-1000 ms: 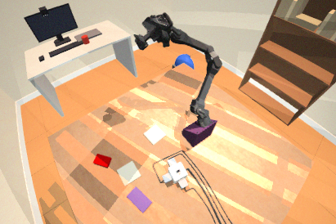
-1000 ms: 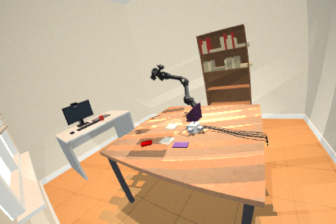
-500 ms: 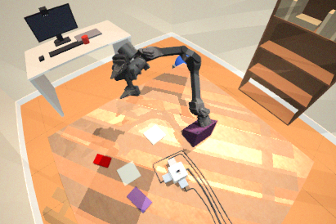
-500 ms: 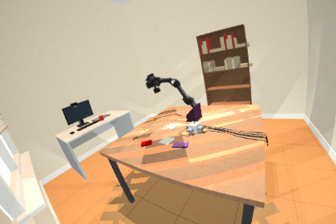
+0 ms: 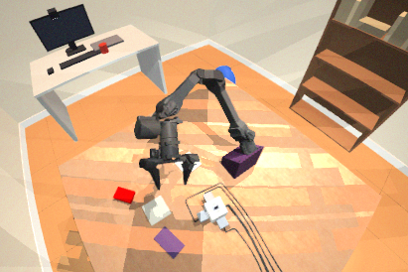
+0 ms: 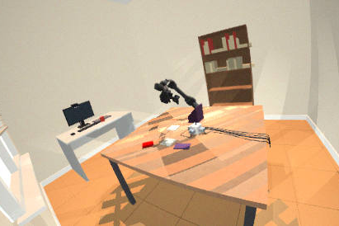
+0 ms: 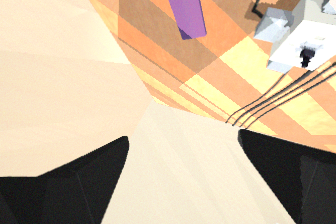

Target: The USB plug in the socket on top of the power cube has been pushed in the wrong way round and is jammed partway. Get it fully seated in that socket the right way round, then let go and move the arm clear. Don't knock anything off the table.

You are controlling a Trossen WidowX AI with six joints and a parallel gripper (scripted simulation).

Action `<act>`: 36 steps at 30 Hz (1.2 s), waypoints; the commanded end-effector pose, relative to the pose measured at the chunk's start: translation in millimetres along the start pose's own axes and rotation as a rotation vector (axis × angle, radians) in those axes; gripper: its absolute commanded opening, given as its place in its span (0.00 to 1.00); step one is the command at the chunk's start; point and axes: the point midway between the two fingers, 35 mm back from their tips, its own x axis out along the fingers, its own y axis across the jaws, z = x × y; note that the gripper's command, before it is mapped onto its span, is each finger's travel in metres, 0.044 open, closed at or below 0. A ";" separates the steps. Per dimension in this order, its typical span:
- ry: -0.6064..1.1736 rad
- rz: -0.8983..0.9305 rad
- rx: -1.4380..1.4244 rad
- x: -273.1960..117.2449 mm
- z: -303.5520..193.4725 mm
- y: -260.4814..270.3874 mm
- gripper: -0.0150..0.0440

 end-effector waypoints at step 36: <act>-0.860 -0.428 0.237 134.4 7.6 -188.8 1.00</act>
